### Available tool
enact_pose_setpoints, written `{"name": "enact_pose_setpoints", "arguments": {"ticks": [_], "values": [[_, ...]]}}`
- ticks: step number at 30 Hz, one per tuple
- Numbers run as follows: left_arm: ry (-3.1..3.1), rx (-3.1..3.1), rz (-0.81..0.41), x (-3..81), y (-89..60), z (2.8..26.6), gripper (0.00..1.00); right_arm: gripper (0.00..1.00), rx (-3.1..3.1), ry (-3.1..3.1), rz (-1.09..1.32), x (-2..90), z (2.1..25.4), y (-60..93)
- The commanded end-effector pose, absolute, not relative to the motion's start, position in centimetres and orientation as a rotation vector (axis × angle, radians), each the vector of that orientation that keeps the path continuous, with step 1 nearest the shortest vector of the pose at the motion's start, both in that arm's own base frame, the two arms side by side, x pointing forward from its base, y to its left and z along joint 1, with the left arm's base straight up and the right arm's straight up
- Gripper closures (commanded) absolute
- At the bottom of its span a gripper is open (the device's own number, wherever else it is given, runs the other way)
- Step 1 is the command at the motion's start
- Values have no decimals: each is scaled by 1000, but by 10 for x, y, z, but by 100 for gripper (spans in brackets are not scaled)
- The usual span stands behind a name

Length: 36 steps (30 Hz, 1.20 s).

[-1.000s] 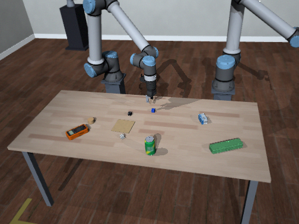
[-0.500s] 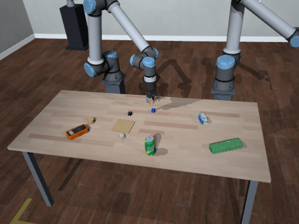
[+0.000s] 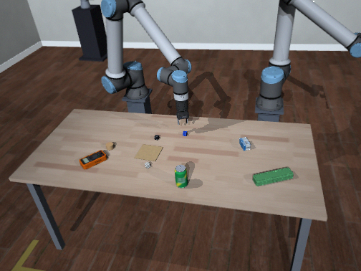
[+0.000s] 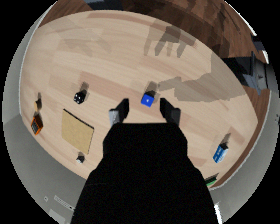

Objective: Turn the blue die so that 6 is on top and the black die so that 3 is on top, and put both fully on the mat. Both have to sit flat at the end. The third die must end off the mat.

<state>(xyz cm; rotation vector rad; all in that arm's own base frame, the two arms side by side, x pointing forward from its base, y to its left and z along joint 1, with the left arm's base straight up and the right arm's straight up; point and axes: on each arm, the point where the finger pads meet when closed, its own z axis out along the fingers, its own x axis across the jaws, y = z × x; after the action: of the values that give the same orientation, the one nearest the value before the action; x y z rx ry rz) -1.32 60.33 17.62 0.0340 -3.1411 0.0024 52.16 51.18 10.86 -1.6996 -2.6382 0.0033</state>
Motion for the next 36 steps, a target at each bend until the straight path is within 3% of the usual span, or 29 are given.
{"name": "enact_pose_setpoints", "arguments": {"ticks": [1, 36], "values": [[-3141, 34, 0, -13, 604, 177, 0, 0, -1894, -2506, 0, 523, 107, 516], [-3141, 34, 0, -13, 604, 177, 0, 0, -2240, -2202, 0, 527, 103, 522]]}}
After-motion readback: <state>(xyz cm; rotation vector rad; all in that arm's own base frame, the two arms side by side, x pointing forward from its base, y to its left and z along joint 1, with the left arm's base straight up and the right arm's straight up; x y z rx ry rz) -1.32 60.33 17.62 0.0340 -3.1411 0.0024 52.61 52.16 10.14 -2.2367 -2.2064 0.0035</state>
